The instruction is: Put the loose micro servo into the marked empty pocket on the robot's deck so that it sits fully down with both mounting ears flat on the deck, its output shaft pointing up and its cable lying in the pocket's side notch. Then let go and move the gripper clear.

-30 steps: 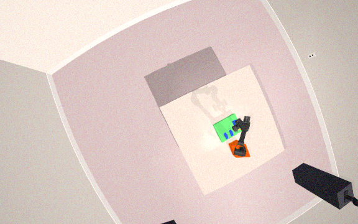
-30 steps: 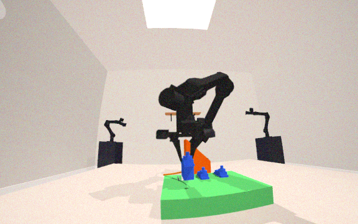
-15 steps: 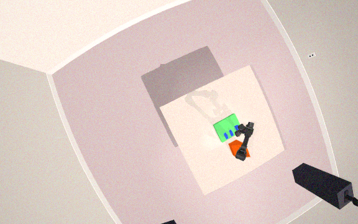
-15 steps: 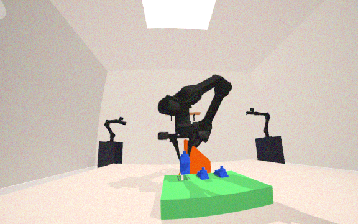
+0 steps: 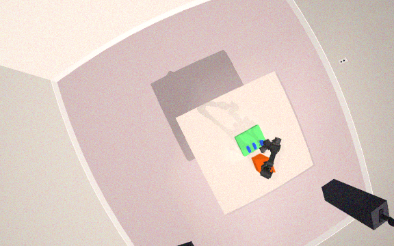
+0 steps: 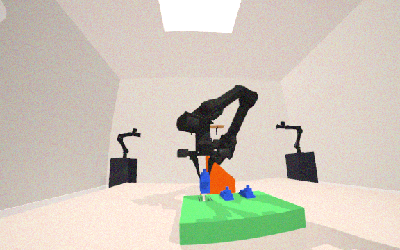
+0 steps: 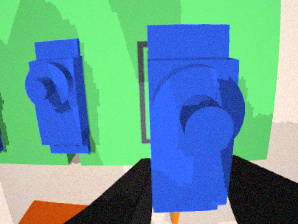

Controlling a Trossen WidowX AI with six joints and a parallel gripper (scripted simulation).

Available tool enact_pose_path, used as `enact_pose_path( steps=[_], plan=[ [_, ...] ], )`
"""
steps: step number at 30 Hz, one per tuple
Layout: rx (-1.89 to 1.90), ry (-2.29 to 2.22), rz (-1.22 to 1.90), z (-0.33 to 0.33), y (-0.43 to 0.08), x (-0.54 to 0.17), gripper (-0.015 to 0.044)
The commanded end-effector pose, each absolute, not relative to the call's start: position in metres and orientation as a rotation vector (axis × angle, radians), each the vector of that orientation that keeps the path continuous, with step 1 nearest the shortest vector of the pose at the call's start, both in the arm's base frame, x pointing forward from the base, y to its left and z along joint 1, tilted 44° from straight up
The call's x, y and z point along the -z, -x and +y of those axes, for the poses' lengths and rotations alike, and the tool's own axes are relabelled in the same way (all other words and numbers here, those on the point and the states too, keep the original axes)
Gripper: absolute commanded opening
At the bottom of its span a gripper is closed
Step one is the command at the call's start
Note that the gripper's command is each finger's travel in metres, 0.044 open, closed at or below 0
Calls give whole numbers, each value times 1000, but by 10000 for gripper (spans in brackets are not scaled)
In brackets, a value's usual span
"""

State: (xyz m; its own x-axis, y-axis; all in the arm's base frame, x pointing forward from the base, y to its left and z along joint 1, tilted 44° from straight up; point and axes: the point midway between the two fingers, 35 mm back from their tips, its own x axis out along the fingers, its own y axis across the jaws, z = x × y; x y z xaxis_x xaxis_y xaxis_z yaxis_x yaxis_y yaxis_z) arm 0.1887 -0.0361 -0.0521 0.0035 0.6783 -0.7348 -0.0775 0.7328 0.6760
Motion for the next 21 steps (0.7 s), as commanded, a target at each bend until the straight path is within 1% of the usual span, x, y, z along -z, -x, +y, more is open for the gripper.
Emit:
enact_pose_path(
  steps=[1,21],
  plan=[
    [-635,-529,1460,-32,-188,57,0],
    [-636,-530,1459,-24,-188,65,0]
  ],
)
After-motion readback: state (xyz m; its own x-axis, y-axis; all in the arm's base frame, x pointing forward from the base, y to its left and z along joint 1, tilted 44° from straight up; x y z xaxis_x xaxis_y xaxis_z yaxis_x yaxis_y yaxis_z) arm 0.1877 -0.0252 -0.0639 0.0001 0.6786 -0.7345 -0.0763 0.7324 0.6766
